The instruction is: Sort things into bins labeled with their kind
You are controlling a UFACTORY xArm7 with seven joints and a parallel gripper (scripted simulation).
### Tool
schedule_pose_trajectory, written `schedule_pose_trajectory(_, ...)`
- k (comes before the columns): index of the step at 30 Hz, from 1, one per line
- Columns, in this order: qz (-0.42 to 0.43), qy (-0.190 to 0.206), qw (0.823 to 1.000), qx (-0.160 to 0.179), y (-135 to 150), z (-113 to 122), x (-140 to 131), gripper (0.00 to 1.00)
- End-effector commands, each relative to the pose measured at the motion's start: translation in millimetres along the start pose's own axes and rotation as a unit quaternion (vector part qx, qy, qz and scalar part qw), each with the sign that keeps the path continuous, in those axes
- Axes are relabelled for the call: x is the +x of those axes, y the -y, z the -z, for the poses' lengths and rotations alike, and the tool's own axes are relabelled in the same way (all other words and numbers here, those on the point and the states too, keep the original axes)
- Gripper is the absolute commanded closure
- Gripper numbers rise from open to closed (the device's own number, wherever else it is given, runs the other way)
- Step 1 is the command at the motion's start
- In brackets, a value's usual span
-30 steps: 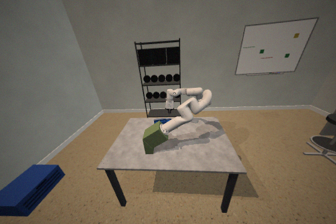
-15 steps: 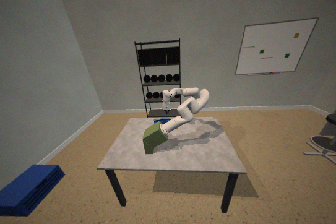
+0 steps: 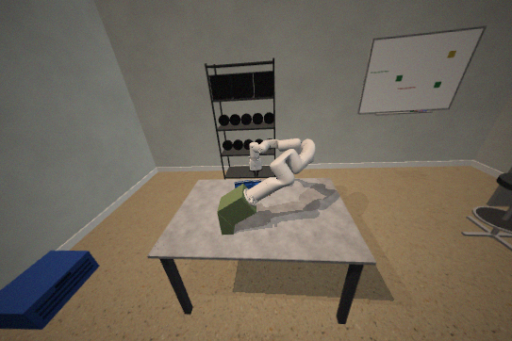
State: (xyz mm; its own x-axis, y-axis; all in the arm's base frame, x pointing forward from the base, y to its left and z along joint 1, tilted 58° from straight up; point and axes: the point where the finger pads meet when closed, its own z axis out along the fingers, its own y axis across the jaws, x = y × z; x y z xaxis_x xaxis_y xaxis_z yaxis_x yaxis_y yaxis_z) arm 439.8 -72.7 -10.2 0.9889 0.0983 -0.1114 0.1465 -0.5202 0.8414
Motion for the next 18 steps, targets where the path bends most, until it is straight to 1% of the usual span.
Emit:
schedule_pose_trajectory(1,0.003,-0.003,1.000,0.003,0.9,-12.2,21.9,0.93)
schedule_pose_trajectory(10,0.003,-0.003,1.000,0.003,-9.7,-62.8,75.7,0.93)
schedule_pose_trajectory(18,0.003,-0.003,1.000,0.003,-9.7,-65.5,75.7,0.93)
